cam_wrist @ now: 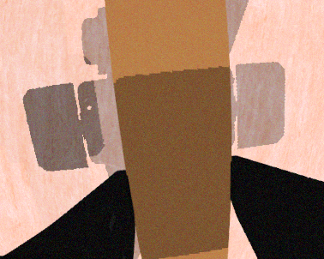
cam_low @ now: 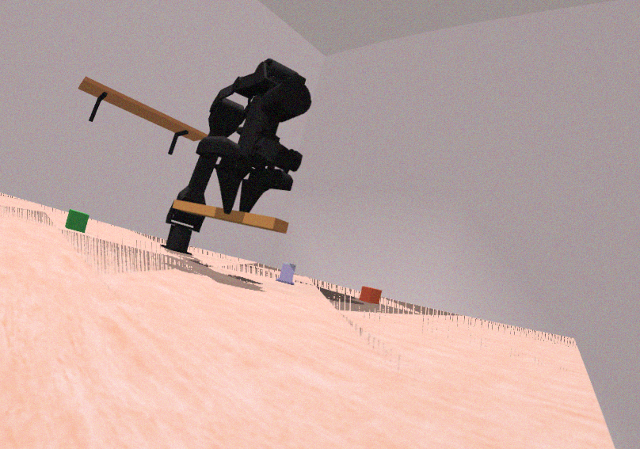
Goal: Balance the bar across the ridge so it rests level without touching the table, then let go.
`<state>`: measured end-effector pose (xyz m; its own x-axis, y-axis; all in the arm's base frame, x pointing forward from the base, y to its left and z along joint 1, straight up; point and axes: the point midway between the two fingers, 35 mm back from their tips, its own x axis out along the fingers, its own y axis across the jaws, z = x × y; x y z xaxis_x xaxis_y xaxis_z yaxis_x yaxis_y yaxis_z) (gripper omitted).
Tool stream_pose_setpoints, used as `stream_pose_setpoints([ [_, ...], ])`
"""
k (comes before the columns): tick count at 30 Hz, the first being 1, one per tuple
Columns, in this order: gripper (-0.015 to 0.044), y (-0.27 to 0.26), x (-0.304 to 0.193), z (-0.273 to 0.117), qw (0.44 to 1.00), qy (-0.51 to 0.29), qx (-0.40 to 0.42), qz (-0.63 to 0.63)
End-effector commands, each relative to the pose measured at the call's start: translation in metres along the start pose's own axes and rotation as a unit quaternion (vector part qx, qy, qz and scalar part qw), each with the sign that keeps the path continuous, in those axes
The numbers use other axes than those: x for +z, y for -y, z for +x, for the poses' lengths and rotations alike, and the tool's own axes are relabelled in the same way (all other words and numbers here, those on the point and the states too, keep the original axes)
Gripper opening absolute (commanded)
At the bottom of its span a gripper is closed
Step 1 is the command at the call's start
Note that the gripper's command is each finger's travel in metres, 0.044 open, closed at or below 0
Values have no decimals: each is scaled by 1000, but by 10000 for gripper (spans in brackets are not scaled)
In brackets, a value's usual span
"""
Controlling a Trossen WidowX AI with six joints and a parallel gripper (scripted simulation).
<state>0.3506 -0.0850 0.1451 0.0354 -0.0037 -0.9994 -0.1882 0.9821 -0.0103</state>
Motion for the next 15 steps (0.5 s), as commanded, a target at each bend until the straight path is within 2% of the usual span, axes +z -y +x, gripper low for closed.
stream_pose_setpoints([
  [1,0,-13,3,-3,1000,1,-2,20],
  [15,0,-68,13,-4,993,1,1,120],
])
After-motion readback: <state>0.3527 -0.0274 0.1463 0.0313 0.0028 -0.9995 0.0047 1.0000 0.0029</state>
